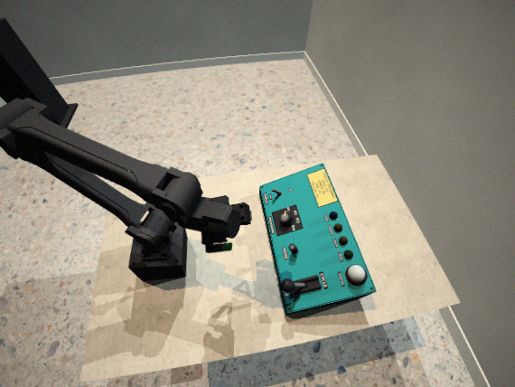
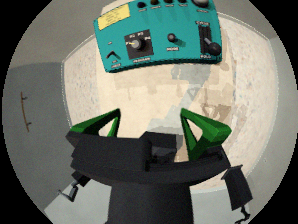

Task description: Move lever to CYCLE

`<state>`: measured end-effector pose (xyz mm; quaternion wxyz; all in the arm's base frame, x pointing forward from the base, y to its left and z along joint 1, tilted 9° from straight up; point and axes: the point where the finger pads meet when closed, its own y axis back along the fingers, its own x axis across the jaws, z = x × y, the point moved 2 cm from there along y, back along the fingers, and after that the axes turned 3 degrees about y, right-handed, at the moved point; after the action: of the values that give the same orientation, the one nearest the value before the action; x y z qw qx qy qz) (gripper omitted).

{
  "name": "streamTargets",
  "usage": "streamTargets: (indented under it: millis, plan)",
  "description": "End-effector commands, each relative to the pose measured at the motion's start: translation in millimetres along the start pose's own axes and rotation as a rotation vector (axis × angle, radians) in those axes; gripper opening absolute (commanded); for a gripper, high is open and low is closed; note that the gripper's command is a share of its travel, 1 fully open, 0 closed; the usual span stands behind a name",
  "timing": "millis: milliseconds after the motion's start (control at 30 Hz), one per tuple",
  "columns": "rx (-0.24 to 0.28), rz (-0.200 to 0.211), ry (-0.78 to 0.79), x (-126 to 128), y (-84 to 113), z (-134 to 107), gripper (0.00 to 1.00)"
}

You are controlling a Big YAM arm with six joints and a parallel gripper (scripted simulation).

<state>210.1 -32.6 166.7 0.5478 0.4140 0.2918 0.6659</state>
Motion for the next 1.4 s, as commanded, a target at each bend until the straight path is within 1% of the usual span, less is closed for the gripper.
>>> streamTargets:
  millis: [0, 67, 133, 167, 233, 267, 300, 333, 567, 633, 700, 733, 767, 833, 1000, 1067, 1300, 1367]
  plan:
    - [-0.059, -0.027, -0.048, 11, -3.9, 13, 1.00]
    - [-0.059, -0.027, -0.048, 11, -3.9, 13, 1.00]
    - [-0.100, -0.045, -0.020, 23, -14.9, 21, 1.00]
    - [-0.100, -0.045, -0.020, 23, -14.9, 21, 1.00]
    - [-0.148, -0.060, 0.006, 36, -25.2, 29, 1.00]
    - [-0.145, -0.060, 0.005, 36, -25.8, 29, 1.00]
    - [-0.168, -0.063, 0.014, 44, -31.2, 32, 1.00]
    - [-0.156, -0.063, 0.011, 43, -33.7, 31, 1.00]
    - [-0.309, -0.131, 0.112, 92, -77.5, 60, 1.00]
    - [-0.309, -0.131, 0.112, 92, -77.5, 60, 1.00]
    - [-0.352, -0.146, 0.136, 107, -88.5, 66, 1.00]
    - [-0.404, -0.143, 0.144, 120, -83.4, 87, 1.00]
    - [-0.433, -0.145, 0.153, 128, -83.8, 98, 1.00]
    - [-0.464, -0.153, 0.167, 138, -90.0, 105, 1.00]
    - [-0.495, -0.166, 0.185, 149, -100.5, 109, 1.00]
    - [-0.500, -0.179, 0.175, 145, -101.3, 111, 1.00]
    - [-0.500, -0.177, 0.176, 146, -101.5, 111, 1.00]
    - [-0.489, -0.181, 0.179, 143, -104.5, 106, 1.00]
